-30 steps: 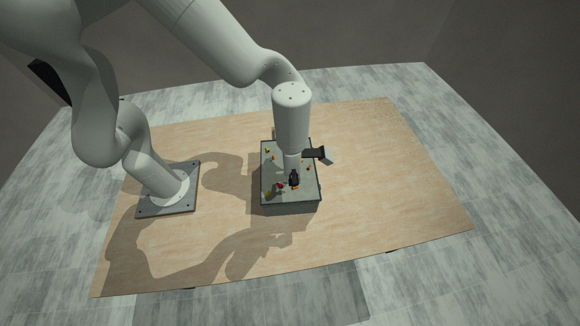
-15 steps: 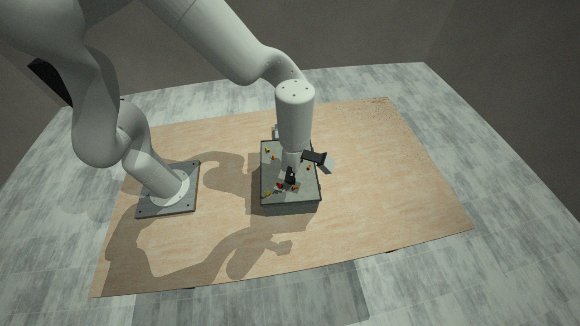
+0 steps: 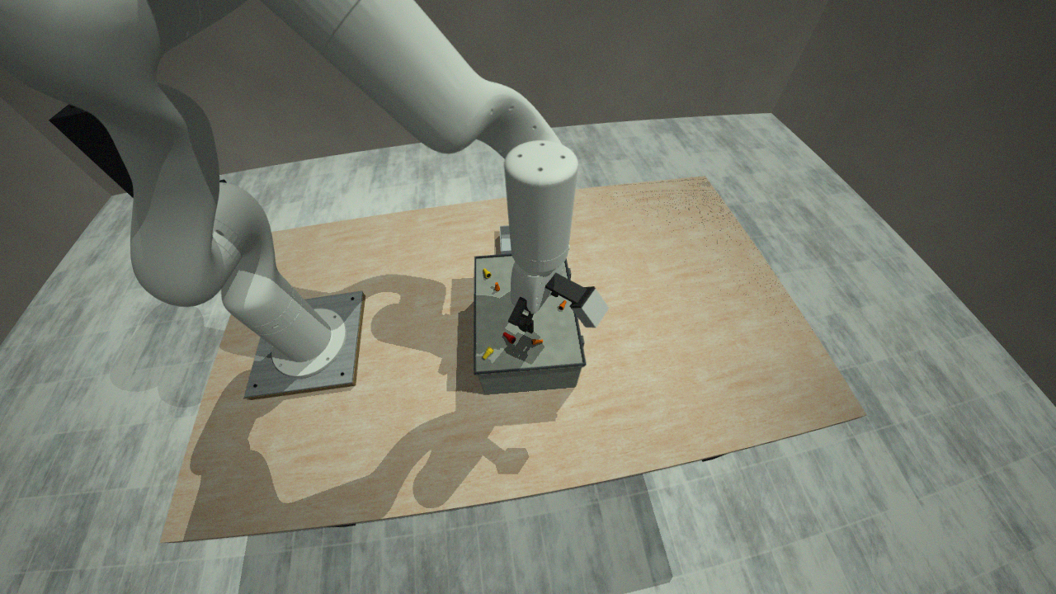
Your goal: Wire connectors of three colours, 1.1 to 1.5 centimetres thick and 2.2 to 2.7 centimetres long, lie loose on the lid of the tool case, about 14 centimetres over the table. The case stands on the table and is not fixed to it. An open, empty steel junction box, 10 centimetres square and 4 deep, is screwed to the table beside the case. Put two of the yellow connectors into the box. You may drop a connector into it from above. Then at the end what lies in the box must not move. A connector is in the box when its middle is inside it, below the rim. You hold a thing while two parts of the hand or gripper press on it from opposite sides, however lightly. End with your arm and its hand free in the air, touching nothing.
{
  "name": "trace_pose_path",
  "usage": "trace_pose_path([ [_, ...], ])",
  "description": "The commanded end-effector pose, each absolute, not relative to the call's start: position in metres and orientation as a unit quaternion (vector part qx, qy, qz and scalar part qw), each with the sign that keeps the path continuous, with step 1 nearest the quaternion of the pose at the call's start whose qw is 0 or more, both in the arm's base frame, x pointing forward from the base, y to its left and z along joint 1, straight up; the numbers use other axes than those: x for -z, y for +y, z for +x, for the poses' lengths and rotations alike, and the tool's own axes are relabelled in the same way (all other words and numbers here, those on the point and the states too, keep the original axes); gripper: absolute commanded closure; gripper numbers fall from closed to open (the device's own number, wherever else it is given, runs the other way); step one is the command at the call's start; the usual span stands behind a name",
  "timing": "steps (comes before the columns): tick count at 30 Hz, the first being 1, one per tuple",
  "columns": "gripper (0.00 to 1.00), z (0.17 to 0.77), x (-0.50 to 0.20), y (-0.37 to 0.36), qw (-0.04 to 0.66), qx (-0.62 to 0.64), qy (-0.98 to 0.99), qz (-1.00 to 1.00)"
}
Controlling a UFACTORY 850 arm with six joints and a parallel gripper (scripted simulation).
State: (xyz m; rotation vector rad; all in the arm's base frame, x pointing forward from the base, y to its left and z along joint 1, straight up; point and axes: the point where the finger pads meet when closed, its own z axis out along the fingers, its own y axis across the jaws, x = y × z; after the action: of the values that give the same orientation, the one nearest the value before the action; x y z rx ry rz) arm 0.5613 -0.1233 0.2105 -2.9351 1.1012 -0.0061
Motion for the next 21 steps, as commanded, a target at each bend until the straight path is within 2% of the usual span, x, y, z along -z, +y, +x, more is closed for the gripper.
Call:
trace_pose_path([
  [1, 0.00, 0.5628, -0.2117, -0.1231, 0.002, 0.003, 0.368, -0.930],
  [21, 0.00, 0.5659, -0.2129, -0.1214, 0.002, 0.003, 0.442, -0.897],
])
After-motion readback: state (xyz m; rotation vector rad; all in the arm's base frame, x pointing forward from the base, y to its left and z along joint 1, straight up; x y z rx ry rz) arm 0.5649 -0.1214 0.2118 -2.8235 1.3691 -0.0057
